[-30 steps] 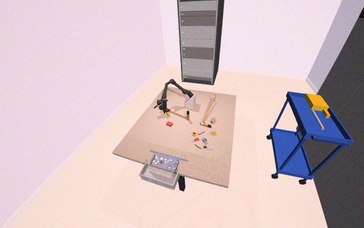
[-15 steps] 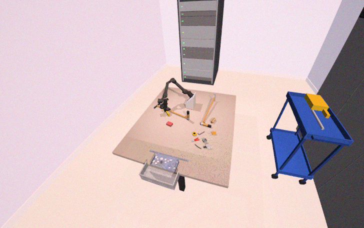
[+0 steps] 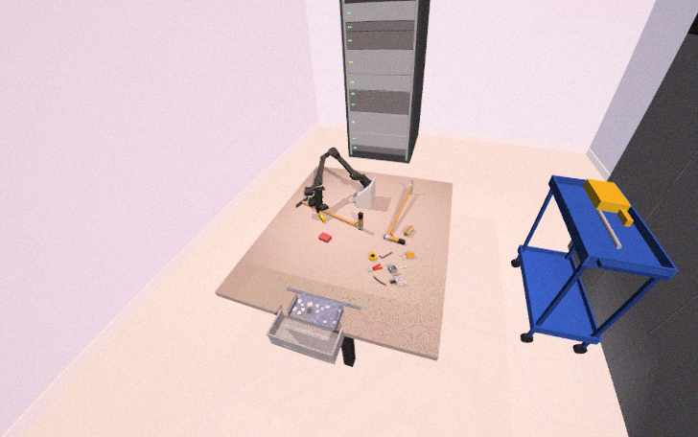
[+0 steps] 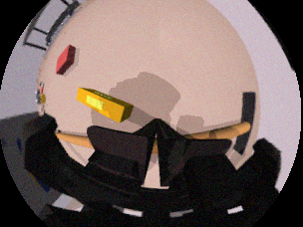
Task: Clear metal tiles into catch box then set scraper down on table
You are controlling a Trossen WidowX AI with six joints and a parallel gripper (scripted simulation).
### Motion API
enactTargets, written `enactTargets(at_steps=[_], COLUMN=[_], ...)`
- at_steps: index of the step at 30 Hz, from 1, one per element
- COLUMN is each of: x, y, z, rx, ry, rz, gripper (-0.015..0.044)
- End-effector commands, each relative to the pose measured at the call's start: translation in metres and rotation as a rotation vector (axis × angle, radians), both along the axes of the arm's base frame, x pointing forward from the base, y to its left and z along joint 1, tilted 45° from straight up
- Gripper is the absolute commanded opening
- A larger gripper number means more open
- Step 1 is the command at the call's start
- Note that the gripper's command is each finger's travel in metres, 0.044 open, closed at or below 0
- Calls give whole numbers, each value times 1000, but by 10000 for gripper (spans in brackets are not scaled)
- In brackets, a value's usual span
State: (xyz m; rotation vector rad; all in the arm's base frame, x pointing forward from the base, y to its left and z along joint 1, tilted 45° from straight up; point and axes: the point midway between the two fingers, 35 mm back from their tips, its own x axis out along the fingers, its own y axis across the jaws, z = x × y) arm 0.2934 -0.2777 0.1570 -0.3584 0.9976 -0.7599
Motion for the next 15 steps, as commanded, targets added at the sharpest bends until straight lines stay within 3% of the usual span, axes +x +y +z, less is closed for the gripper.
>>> enactTargets(at_steps=[1,15], x=[-8,-31], y=[-1,-1], z=[0,-3], rx=[-4,-11], ry=[2,2], rz=[-3,-2], gripper=[0,0])
